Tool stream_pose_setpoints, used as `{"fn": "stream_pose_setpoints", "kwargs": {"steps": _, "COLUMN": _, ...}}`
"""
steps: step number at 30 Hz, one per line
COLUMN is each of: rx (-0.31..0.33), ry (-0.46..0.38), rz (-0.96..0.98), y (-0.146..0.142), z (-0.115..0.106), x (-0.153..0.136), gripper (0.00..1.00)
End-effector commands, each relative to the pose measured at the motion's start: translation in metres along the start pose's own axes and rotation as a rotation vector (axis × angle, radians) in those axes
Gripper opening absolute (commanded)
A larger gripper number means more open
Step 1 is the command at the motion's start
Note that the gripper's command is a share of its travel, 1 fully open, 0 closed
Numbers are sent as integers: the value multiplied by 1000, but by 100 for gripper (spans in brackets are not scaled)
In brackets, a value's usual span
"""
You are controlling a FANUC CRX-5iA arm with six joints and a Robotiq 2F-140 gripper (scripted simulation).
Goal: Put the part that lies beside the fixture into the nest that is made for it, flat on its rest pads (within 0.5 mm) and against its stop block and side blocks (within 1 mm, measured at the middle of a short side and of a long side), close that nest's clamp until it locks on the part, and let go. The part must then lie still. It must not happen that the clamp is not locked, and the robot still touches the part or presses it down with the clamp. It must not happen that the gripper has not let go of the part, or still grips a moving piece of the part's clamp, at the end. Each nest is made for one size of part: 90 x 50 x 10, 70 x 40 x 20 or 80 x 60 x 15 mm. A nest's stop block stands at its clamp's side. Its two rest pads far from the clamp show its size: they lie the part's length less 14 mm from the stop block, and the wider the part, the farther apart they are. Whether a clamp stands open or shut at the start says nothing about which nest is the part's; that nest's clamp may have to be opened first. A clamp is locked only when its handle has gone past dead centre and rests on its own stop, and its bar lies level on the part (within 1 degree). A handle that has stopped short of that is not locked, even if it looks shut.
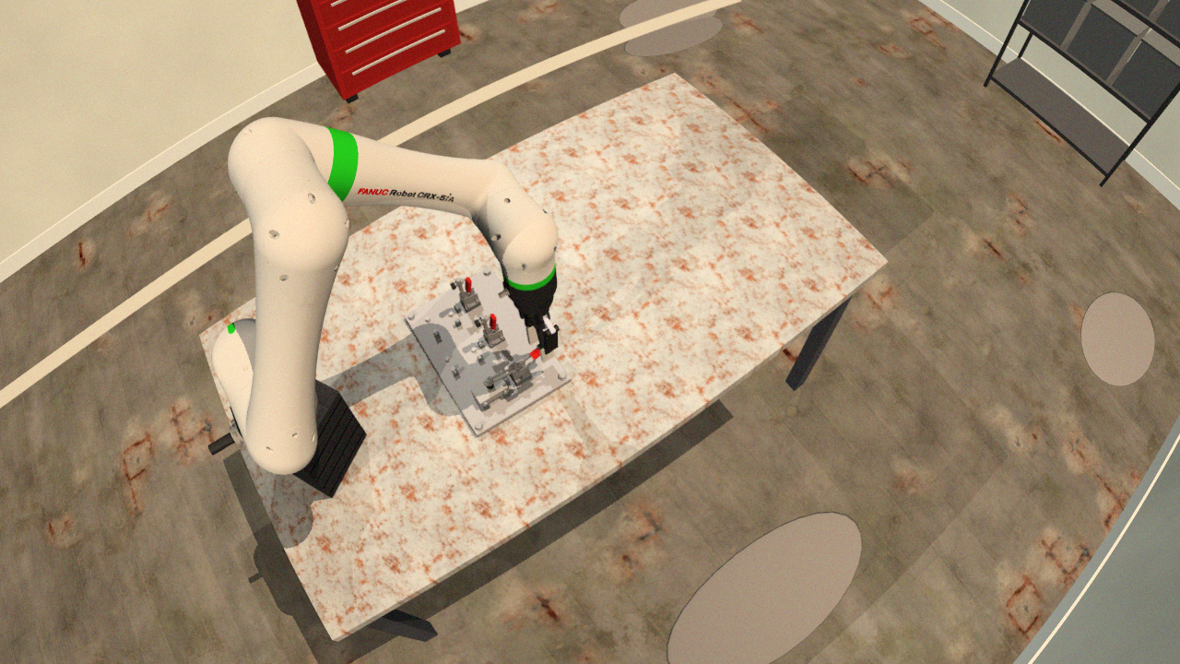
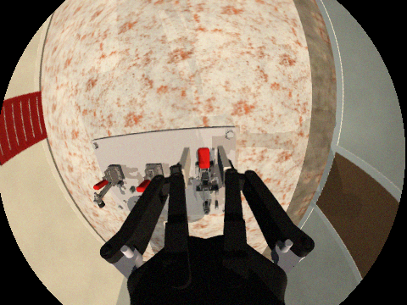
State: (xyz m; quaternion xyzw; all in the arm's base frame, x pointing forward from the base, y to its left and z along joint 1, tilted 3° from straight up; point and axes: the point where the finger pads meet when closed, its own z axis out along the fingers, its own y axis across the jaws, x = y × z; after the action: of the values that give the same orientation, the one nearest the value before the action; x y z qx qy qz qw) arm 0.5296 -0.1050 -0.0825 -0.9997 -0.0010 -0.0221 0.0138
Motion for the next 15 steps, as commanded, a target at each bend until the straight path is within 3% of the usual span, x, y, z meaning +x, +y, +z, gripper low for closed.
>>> {"fn": "stream_pose_setpoints", "kwargs": {"steps": 1, "rx": 0, "ry": 0, "rz": 0, "y": 0, "z": -8, "x": 0, "gripper": 28}}
{"fn": "stream_pose_setpoints", "kwargs": {"steps": 7, "rx": 0, "ry": 0, "rz": 0, "y": 0, "z": -24, "x": 0, "gripper": 28}}
{"fn": "stream_pose_setpoints", "kwargs": {"steps": 15, "rx": 0, "ry": 0, "rz": 0, "y": 0, "z": -25, "x": 0, "gripper": 28}}
